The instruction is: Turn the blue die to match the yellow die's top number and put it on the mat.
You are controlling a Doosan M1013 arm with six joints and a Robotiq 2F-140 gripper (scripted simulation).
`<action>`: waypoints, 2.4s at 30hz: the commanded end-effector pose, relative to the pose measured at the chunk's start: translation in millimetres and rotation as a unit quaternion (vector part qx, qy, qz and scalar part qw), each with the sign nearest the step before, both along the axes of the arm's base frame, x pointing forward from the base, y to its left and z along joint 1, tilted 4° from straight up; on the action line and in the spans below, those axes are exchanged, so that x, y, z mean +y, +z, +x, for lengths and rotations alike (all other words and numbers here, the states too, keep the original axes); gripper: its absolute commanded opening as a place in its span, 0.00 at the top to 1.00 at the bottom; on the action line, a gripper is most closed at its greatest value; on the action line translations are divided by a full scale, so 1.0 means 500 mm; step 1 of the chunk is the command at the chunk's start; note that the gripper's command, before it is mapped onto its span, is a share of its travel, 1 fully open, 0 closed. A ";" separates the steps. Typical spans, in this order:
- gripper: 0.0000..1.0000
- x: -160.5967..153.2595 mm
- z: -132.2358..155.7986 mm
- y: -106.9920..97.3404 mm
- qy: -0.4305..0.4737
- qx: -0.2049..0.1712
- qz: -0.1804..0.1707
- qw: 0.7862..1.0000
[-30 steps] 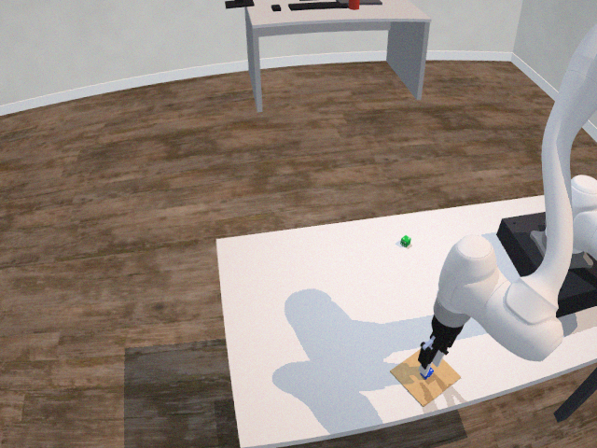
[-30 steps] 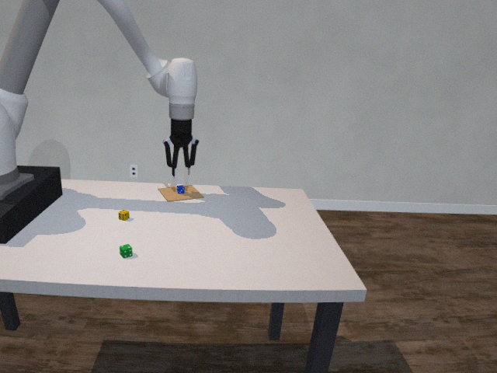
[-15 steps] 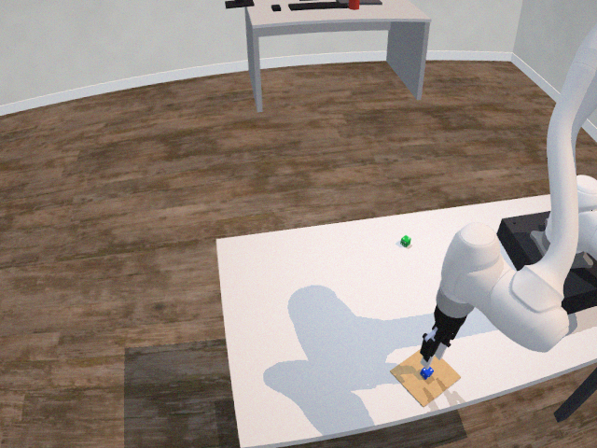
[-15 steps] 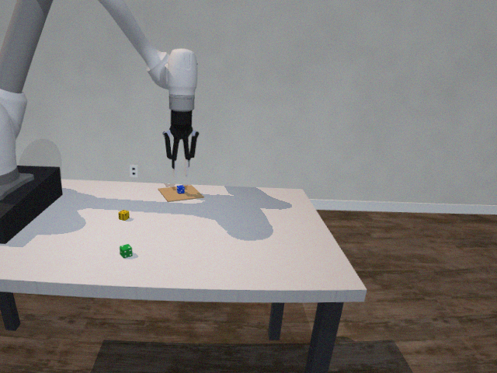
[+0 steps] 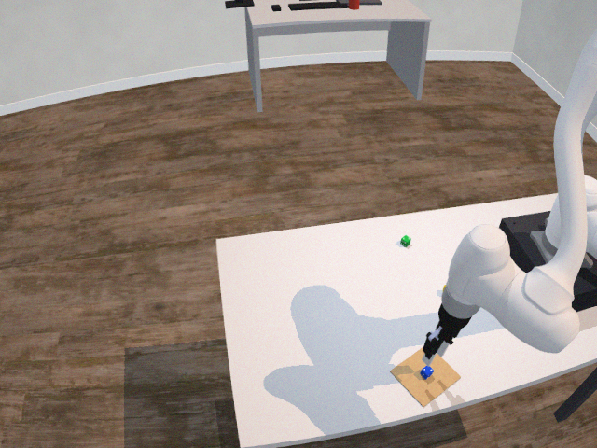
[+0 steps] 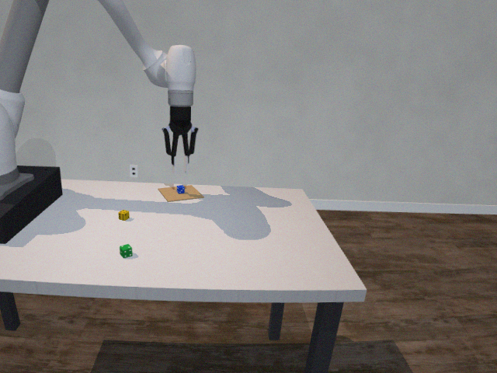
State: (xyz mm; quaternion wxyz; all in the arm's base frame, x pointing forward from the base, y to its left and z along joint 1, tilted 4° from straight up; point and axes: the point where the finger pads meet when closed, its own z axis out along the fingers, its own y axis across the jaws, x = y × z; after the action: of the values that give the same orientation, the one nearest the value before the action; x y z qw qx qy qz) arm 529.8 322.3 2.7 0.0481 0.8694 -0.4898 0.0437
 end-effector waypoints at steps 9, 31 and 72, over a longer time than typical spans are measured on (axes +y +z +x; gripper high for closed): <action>0.68 0.016 -0.004 0.001 0.005 -0.057 -0.087 0.995; 0.68 0.027 -0.015 -0.011 0.010 -0.134 -0.222 0.966; 0.68 0.037 -0.019 -0.036 0.014 -0.188 -0.304 0.934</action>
State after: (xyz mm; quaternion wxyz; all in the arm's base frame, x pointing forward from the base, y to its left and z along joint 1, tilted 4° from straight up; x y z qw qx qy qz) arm 519.3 339.4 -11.1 0.2188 0.7959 -0.4421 0.3511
